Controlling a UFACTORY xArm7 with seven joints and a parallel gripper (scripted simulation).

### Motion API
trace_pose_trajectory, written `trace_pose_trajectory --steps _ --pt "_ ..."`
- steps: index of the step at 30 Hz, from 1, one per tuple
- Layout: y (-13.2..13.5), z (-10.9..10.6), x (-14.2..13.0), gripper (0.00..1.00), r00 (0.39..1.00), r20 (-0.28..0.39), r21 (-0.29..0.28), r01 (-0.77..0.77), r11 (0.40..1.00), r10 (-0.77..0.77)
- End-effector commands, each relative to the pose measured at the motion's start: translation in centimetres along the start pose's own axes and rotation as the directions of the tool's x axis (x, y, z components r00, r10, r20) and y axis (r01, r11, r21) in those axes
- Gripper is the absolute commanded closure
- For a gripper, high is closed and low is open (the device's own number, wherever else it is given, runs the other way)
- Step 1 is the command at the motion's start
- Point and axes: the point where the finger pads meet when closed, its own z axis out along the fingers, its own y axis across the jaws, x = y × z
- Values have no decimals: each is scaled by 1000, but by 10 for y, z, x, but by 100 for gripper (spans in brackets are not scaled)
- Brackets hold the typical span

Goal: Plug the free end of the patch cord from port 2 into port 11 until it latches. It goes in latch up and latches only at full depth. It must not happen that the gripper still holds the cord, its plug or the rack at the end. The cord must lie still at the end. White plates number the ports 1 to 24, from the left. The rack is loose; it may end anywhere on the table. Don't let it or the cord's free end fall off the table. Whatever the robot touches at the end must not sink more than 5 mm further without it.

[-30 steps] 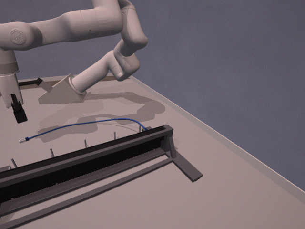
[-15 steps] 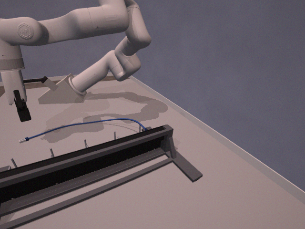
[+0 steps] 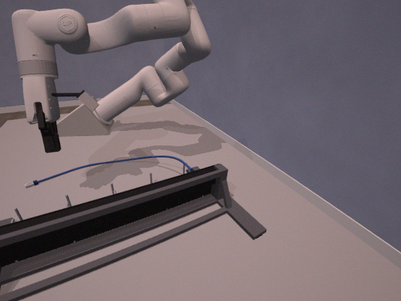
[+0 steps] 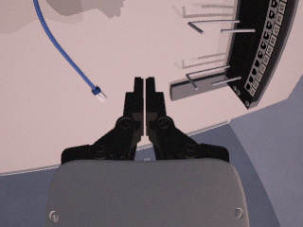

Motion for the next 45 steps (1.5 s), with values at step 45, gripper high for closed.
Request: trace_pose_trajectory --steps 45 --pt "42 -62 205 100 493 -473 -221 -868 444 730"
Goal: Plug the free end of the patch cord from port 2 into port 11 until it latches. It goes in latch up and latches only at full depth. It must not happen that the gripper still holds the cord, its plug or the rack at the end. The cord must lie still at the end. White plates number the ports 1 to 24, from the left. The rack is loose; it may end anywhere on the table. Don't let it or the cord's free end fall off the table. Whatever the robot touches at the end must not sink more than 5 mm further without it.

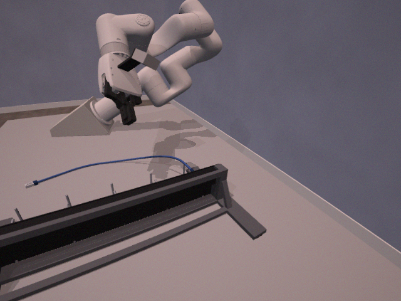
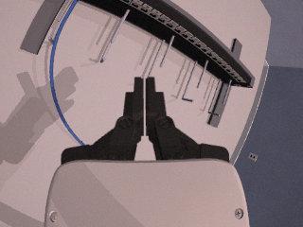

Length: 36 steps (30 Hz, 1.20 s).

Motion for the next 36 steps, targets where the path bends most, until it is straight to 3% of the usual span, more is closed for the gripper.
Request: trace_pose_trajectory --steps 1,9,19,30,36 --pt "-20 -7 16 100 987 -58 -44 -151 987 149" --pt "-38 -12 25 100 954 -122 -36 -282 959 276" --pt "-69 -19 34 100 839 -223 26 -504 863 496" --pt "-72 -19 35 100 824 -231 35 -525 851 518" --pt "-71 -2 39 100 824 -229 36 -525 850 518"
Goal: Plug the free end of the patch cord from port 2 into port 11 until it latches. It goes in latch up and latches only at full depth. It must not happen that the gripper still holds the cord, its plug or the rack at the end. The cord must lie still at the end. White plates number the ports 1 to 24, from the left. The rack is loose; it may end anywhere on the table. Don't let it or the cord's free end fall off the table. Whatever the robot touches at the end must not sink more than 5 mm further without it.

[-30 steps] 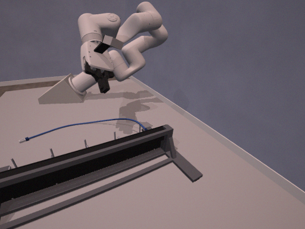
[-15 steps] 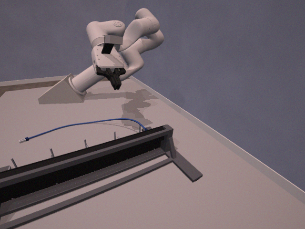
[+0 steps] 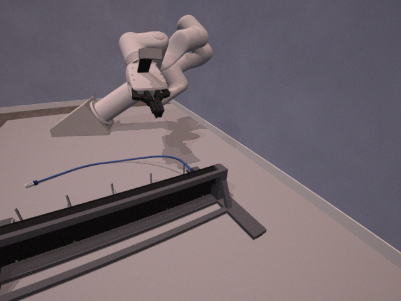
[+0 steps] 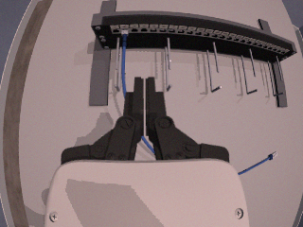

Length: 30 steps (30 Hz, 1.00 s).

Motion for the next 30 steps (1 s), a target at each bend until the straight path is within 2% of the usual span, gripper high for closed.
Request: trace_pose_trajectory --steps 1,5,7,10,21,30 --pt "-1 19 1 100 1000 -2 -3 0 1000 0" --pt "-1 47 2 100 1000 -2 -3 0 1000 0" --pt "-1 47 2 100 1000 -2 -3 0 1000 0" --pt "-1 72 2 100 1000 -2 -3 0 1000 0" --pt "-2 128 2 100 1000 -2 -3 0 1000 0" --pt "-2 136 2 100 1000 -2 -3 -1 1000 0"
